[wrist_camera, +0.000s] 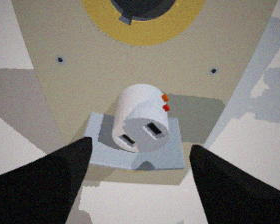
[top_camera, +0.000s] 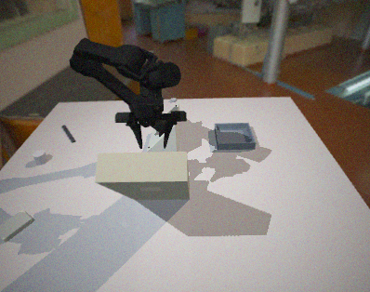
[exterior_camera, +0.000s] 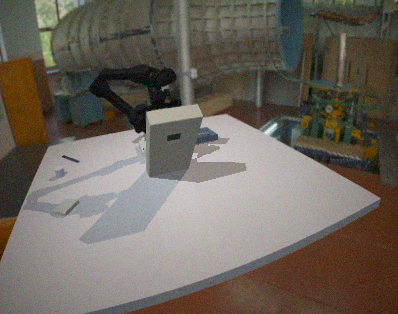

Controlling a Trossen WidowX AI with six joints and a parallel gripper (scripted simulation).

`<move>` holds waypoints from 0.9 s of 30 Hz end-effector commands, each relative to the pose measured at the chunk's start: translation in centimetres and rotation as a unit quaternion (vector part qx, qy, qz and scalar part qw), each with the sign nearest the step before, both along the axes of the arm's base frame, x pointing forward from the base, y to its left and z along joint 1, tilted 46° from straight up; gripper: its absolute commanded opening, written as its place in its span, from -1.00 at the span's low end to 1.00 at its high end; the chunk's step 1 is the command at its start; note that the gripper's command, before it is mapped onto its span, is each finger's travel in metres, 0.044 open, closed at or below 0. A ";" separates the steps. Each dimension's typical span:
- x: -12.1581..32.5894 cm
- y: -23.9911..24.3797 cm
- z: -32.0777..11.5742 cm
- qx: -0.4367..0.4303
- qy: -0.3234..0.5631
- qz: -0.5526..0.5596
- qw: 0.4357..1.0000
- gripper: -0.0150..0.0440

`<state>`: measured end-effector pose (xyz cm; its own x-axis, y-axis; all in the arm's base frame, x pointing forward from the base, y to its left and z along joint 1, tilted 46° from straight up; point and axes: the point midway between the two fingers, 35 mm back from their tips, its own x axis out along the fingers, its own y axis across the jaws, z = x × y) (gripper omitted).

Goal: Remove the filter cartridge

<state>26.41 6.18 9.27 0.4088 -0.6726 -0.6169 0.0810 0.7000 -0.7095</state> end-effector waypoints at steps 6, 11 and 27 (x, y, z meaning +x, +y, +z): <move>0.4 -1.0 -1.1 0.000 0.006 0.001 1.000 0.54; 0.7 -1.5 -1.6 0.000 0.006 0.001 1.000 0.54; 1.6 -2.8 -2.6 0.002 0.004 0.000 1.000 0.45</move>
<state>27.98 3.31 6.63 0.4028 -0.6706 -0.6230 0.0761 0.7028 -0.7073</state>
